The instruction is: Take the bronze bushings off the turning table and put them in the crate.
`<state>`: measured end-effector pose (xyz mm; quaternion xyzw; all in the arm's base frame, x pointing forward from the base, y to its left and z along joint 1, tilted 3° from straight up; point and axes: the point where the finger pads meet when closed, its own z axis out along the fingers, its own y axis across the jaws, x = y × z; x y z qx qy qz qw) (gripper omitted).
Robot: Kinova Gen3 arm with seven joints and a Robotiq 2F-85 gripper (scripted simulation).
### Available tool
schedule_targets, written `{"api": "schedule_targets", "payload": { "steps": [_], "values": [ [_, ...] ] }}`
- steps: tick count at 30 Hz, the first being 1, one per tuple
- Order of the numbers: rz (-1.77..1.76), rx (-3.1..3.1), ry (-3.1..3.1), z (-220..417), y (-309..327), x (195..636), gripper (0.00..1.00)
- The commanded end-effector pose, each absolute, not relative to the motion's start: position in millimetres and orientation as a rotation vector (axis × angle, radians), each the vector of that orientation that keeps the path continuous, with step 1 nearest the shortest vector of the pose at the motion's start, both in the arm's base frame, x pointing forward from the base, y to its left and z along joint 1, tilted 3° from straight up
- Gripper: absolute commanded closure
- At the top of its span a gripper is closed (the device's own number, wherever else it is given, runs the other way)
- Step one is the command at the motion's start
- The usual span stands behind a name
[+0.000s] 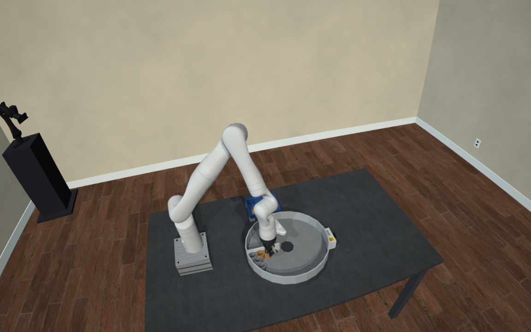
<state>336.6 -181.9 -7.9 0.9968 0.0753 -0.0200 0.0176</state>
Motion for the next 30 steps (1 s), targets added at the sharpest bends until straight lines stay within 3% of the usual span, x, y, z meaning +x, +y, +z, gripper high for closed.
{"api": "schedule_targets", "payload": {
  "steps": [1, 30],
  "values": [
    [-0.060, 3.097, 0.234, -7.4, -182.1, 337.1, 1.00],
    [-0.063, 3.102, 0.238, 0.2, -184.6, 337.9, 1.00]
  ]
}}
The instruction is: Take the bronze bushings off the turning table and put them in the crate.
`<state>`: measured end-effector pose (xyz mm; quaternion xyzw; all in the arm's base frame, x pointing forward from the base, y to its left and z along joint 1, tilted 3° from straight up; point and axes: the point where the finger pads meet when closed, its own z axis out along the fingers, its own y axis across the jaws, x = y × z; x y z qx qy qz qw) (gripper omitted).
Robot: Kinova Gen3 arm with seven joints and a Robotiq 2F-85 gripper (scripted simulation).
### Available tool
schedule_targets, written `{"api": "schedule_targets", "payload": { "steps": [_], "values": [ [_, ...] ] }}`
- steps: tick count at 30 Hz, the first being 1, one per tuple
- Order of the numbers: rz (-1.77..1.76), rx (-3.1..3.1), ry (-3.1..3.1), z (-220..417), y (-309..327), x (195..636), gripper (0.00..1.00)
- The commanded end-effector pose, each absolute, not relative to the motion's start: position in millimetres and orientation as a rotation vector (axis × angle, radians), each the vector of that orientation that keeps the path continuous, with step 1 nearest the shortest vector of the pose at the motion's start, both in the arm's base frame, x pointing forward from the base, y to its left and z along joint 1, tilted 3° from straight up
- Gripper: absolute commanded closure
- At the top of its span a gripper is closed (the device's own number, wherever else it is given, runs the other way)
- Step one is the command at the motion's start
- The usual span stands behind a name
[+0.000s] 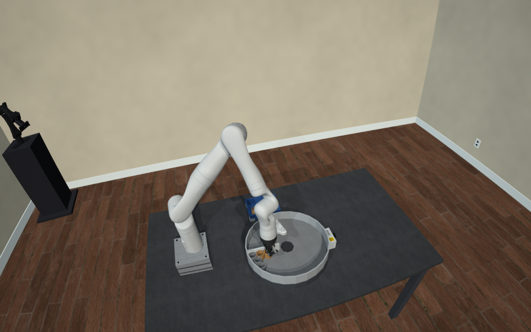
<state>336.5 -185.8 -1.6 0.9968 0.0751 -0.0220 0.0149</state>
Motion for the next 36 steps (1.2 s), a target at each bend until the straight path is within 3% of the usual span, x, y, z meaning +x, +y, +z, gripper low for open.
{"api": "schedule_targets", "payload": {
  "steps": [1, 36],
  "values": [
    [-0.063, 3.102, 0.238, 0, -185, 338, 1.00],
    [-0.063, 3.102, 0.238, 15, -184, 338, 1.00]
  ]
}}
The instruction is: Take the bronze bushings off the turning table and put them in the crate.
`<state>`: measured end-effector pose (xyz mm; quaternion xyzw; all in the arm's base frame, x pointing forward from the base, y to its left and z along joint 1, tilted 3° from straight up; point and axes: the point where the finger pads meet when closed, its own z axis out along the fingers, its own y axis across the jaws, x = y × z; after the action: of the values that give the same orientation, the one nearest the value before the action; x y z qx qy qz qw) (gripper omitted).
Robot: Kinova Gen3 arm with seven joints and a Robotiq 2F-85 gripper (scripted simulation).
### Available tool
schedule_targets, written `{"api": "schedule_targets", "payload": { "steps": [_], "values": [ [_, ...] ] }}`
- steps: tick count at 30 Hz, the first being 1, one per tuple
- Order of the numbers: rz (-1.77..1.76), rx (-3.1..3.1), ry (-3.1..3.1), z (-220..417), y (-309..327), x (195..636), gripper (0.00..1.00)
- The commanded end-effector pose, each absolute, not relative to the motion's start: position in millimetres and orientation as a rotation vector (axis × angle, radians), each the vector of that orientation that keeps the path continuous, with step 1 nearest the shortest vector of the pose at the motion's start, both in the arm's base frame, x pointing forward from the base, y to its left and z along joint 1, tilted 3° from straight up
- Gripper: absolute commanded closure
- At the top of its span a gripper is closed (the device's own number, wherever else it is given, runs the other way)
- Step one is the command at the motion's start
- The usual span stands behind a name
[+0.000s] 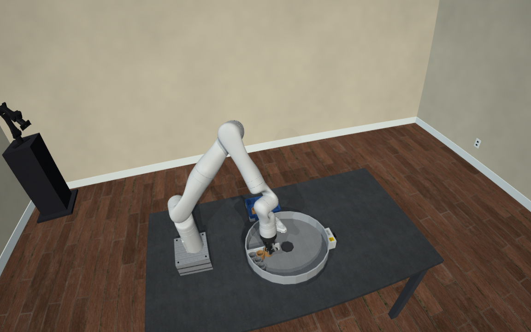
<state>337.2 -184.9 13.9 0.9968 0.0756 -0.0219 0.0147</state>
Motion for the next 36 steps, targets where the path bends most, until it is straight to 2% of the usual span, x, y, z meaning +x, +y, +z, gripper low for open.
{"api": "schedule_targets", "payload": {
  "steps": [1, 36],
  "values": [
    [-0.063, 3.102, 0.238, 15, -184, 338, 1.00],
    [-0.064, 3.102, 0.237, 30, -184, 339, 1.00]
  ]
}}
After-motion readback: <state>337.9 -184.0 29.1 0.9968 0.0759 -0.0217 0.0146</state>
